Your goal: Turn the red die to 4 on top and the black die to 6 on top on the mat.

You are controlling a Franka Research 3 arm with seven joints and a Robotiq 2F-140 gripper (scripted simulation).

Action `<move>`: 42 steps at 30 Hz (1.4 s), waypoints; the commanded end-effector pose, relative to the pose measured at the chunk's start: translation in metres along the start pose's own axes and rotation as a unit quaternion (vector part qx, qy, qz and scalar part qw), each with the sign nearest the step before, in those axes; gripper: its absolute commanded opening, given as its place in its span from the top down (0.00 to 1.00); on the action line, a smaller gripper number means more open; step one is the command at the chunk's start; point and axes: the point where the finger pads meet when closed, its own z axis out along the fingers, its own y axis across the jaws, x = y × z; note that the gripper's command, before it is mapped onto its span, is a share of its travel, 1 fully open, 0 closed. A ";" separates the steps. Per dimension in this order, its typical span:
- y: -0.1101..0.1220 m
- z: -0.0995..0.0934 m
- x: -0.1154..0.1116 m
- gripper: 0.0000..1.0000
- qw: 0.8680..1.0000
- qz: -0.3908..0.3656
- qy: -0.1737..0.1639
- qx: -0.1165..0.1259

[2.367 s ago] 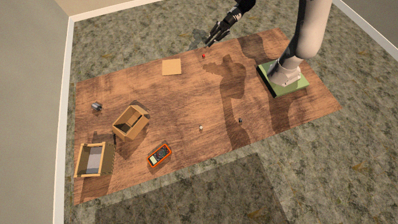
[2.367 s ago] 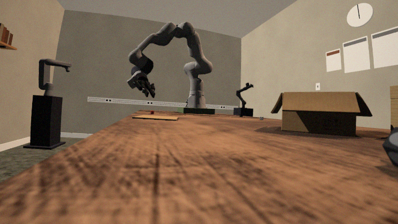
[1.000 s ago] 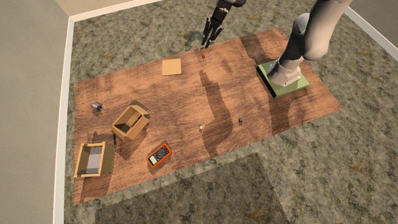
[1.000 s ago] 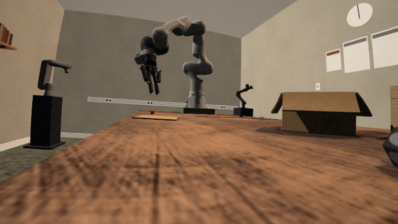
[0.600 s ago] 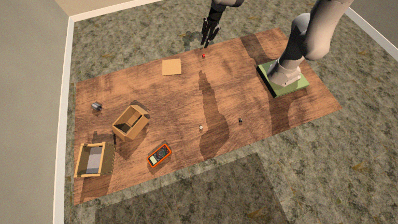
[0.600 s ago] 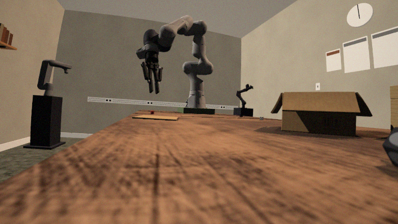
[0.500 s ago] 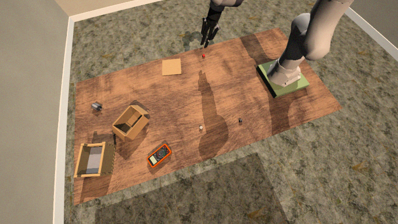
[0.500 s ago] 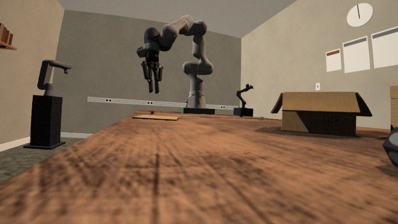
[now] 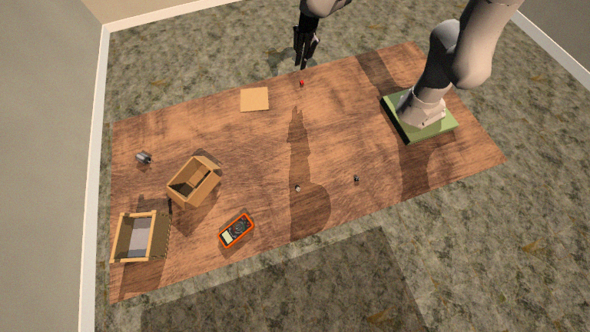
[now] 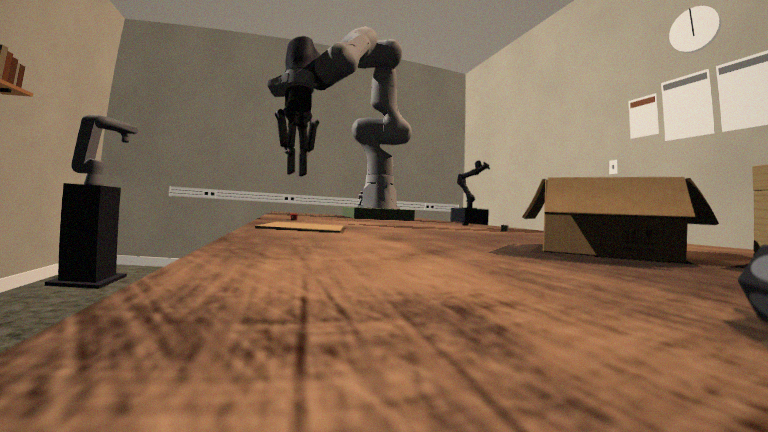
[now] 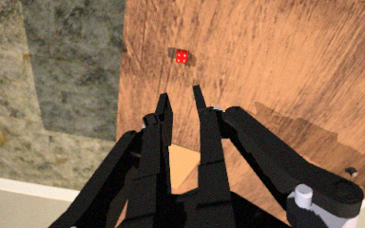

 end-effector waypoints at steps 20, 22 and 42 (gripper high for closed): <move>0.002 -0.004 -0.008 0.00 0.992 0.069 0.101 -0.011; 0.002 -0.004 -0.008 0.00 0.992 0.069 0.101 -0.011; 0.004 0.043 0.013 0.73 0.980 0.168 0.102 -0.001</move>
